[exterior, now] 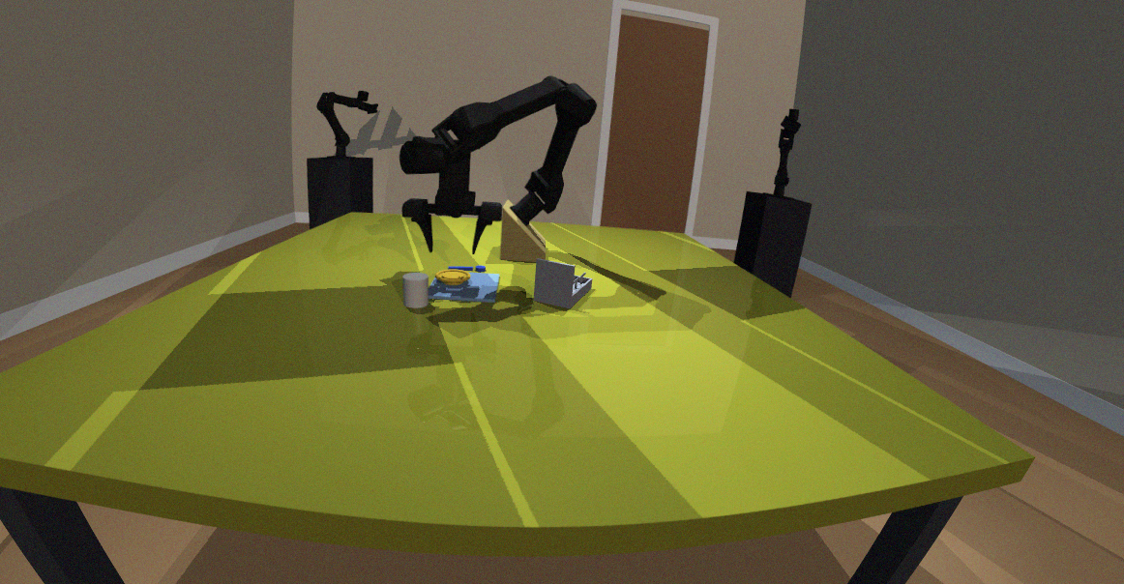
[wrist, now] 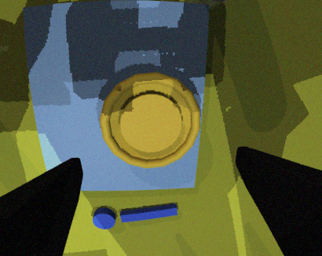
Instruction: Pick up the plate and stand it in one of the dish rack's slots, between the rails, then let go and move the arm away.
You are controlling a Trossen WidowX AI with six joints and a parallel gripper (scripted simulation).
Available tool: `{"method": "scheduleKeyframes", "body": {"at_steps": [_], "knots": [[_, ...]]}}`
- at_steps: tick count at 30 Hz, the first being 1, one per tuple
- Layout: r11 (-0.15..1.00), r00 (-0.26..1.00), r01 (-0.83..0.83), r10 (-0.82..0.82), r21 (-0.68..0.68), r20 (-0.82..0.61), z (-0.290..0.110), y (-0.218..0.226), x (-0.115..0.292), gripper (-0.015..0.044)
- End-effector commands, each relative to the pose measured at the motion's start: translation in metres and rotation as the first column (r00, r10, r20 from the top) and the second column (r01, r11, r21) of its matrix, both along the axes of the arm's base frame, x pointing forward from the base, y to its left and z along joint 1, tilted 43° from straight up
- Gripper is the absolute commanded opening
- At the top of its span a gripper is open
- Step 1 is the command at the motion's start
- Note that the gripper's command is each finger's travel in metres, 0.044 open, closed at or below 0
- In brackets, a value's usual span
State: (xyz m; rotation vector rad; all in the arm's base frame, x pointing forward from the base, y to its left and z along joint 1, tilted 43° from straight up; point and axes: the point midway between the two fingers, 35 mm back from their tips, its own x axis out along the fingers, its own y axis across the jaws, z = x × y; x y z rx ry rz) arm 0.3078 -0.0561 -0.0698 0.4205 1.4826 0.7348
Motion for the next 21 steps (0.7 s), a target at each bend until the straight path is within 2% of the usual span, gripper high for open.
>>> {"method": "scheduleKeyframes", "body": {"at_steps": [1,21], "knots": [[1.0,1.0,0.012,-0.012,0.002,0.004,0.0,0.001,0.001,0.04],[1.0,1.0,0.011,-0.011,0.003,0.005,-0.024,0.024,0.001,0.04]]}}
